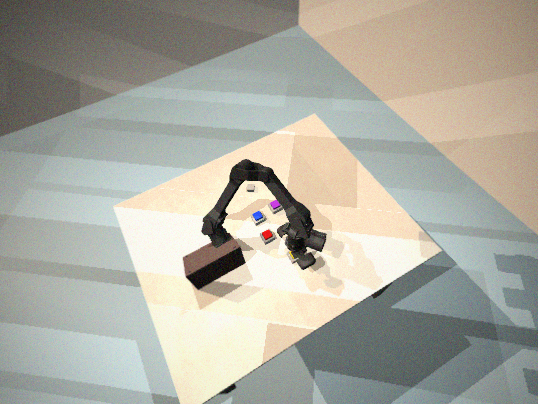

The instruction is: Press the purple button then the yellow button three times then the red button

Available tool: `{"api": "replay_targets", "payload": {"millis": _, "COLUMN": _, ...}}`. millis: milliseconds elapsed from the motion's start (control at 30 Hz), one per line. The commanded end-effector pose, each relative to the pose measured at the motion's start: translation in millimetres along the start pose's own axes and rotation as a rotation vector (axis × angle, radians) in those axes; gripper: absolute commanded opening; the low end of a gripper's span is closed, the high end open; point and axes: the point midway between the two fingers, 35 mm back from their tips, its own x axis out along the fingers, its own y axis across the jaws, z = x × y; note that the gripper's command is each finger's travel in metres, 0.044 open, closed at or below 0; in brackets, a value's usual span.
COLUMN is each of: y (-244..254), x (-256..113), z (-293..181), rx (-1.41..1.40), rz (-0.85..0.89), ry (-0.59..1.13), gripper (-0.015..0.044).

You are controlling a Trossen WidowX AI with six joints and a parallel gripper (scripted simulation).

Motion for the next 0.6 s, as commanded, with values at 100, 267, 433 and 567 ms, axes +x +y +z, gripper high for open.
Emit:
{"api": "replay_targets", "payload": {"millis": 100, "y": 1.8, "x": 4.0, "z": -2.1, "rx": 0.009, "rz": 0.009, "ry": 0.002, "gripper": 0.0020}}
{"api": "replay_targets", "payload": {"millis": 267, "y": 1.8, "x": 4.0, "z": -2.1, "rx": 0.009, "rz": 0.009, "ry": 0.002, "gripper": 0.0020}}
{"api": "replay_targets", "payload": {"millis": 433, "y": 1.8, "x": 4.0, "z": -2.1, "rx": 0.009, "rz": 0.009, "ry": 0.002, "gripper": 0.0020}}
{"api": "replay_targets", "payload": {"millis": 567, "y": 0.5, "x": -8.2, "z": -1.0, "rx": 0.004, "rz": 0.004, "ry": 0.002, "gripper": 0.0020}}
